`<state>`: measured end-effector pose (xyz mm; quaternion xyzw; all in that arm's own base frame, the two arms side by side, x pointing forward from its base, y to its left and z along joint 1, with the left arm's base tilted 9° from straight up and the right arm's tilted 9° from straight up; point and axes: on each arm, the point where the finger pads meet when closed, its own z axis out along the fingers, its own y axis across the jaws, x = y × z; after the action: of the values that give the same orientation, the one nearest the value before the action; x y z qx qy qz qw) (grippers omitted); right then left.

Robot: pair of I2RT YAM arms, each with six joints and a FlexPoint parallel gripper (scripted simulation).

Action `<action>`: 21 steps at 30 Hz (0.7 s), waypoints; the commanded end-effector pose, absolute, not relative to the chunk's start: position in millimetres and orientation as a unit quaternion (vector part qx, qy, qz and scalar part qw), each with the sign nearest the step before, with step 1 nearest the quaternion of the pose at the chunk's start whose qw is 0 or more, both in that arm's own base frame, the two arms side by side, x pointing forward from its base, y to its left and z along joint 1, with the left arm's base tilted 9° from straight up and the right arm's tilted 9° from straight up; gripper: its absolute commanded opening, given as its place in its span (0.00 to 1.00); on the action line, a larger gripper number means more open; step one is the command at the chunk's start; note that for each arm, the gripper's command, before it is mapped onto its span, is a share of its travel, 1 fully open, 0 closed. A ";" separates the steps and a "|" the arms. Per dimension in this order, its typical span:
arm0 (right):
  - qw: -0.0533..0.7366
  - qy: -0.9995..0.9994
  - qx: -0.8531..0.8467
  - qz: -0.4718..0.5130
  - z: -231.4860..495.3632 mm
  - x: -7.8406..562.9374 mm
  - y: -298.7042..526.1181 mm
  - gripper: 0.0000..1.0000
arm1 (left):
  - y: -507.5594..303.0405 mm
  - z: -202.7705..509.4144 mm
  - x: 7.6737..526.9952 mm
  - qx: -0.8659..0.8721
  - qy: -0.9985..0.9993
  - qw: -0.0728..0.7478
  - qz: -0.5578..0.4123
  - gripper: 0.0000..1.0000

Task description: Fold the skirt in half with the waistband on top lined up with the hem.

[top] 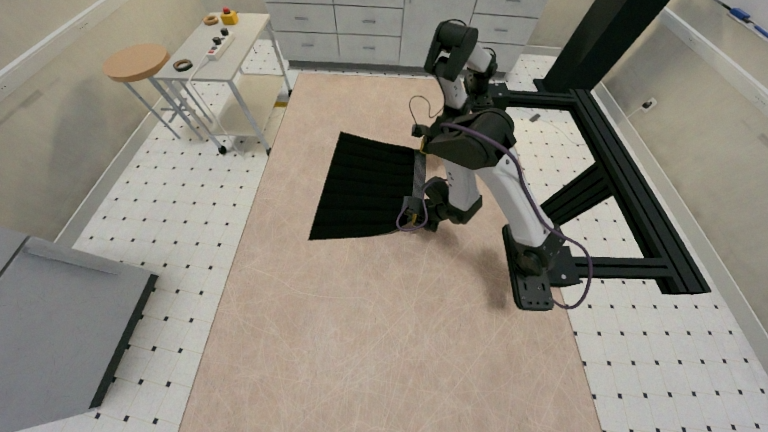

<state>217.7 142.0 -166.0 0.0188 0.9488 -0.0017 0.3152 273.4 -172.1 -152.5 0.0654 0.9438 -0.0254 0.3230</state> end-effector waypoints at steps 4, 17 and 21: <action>0.335 0.941 0.038 -0.003 -161.2 221.3 137.8 0.02 | -167.0 -154.7 273.4 0.058 0.942 0.331 -0.014 0.02; 0.342 0.939 0.040 0.004 -47.9 301.0 135.0 0.02 | -182.3 -31.9 363.8 0.056 0.938 0.341 -0.021 0.02; 0.327 0.944 0.036 -0.007 -52.2 340.6 126.1 0.02 | -179.7 -50.4 356.7 0.063 0.945 0.321 -0.011 0.02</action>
<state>319.1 136.0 -35.0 0.0793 0.9086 0.0436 0.4078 382.4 -193.3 -6.7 0.0265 0.9055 -0.0647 0.4185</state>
